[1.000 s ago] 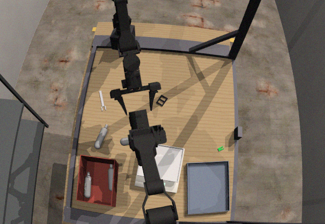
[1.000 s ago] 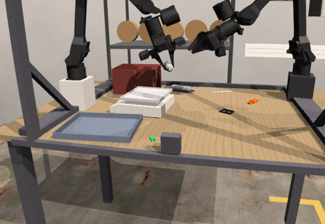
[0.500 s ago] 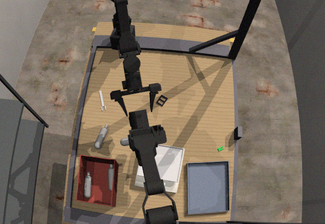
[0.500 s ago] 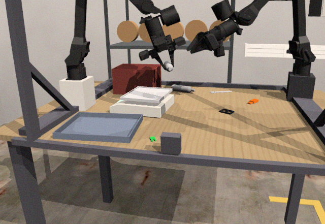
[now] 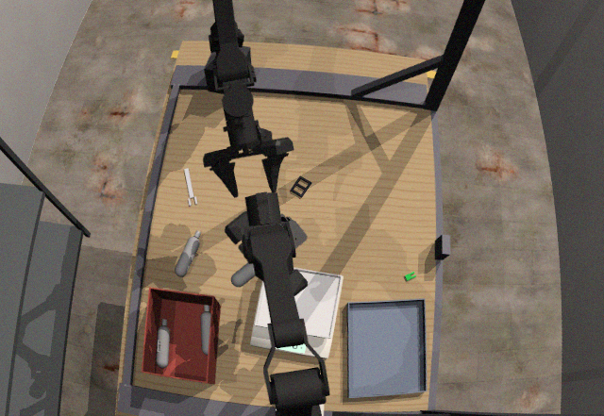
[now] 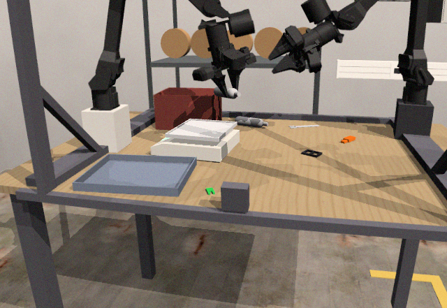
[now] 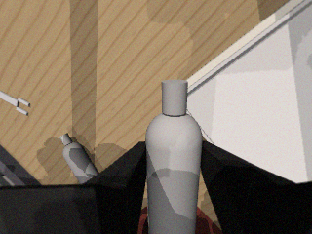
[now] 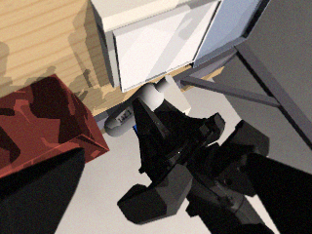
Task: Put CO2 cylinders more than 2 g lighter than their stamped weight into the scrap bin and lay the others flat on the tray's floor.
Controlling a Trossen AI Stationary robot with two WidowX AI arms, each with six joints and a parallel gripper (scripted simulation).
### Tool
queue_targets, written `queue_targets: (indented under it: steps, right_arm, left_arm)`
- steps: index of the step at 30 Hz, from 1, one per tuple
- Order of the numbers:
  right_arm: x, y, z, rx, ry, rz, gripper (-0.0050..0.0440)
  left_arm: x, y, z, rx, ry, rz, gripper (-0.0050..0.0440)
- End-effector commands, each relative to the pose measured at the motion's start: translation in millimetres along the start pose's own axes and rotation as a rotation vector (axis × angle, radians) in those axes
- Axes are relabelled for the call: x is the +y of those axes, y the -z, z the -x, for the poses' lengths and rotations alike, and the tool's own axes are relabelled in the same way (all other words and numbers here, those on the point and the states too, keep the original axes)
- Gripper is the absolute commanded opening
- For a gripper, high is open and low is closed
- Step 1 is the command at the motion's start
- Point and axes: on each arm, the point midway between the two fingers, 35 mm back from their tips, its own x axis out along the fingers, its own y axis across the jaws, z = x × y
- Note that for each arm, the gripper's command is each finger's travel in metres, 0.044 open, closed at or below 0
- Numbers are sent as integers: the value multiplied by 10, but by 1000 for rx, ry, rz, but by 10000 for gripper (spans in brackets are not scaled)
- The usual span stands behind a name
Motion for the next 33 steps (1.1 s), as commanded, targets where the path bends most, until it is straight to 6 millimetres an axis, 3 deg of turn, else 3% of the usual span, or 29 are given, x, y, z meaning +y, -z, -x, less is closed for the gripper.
queue_targets:
  steps: [1,2,17,19,33]
  right_arm:
    - [-3,146,154,43,12,-136,440]
    - [-3,146,154,43,12,-136,440]
    - [215,848,833,270,146,-1038,440]
    - [215,848,833,270,146,-1038,440]
    - [386,1251,1469,390,412,-1725,440]
  left_arm:
    - [68,-40,65,12,2,97,-50]
    - [68,-40,65,12,2,97,-50]
    - [78,-21,59,92,119,600,-50]
    - [78,-21,59,92,119,600,-50]
    - [83,-10,56,130,170,824,-50]
